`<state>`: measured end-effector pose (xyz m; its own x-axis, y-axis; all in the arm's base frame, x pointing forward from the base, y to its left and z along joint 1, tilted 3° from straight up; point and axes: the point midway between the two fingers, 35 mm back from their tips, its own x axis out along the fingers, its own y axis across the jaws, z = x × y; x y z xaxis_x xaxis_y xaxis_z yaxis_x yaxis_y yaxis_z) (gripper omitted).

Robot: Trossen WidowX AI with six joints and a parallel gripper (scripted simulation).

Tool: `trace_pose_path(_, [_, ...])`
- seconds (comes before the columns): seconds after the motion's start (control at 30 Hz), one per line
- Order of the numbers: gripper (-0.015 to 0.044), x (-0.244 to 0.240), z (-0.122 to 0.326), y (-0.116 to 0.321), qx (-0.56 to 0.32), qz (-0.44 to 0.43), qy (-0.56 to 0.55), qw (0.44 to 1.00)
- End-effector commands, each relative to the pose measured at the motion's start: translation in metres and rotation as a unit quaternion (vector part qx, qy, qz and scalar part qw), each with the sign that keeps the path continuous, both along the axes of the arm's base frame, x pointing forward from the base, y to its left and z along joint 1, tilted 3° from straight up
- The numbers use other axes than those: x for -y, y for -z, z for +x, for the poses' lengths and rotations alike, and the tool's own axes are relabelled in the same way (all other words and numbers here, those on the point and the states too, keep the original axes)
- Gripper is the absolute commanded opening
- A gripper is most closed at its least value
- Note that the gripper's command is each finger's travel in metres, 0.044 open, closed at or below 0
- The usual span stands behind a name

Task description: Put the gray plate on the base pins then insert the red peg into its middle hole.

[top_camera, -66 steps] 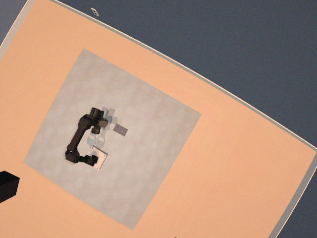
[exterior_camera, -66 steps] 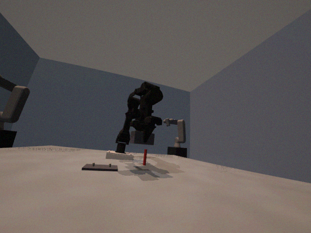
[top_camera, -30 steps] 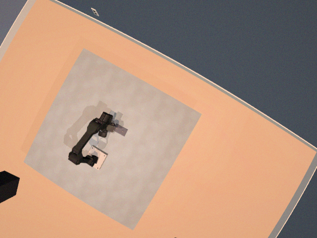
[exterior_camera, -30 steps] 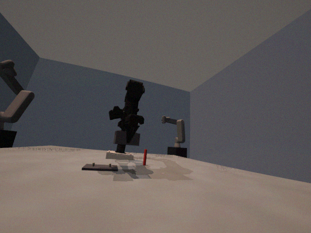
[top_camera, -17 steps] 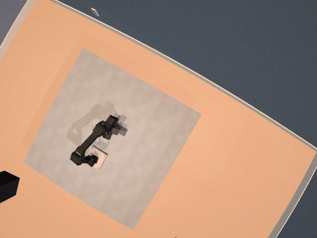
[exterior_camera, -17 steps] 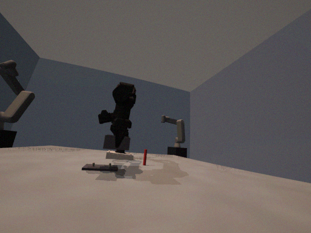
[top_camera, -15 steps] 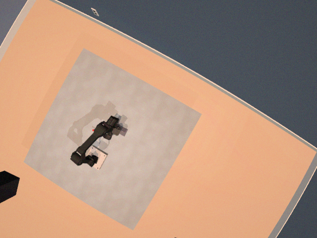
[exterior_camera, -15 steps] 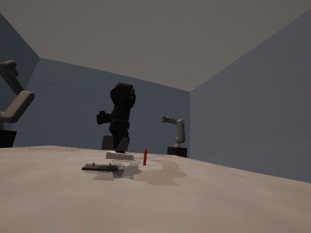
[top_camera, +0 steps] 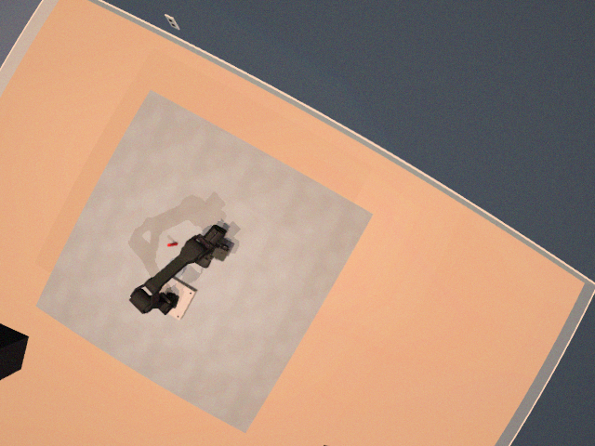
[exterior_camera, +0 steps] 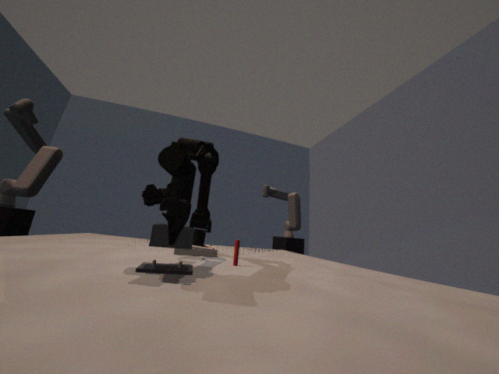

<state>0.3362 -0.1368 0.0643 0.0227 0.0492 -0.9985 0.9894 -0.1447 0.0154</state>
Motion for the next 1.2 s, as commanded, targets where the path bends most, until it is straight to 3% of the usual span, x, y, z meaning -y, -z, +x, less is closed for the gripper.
trace_pose_path(0.0, [0.0,0.003,-0.001,0.001,0.001,-0.002,0.0,1.0])
trace_pose_path(1.17, [0.0,0.003,0.0,0.02,0.001,-0.002,0.0,1.0])
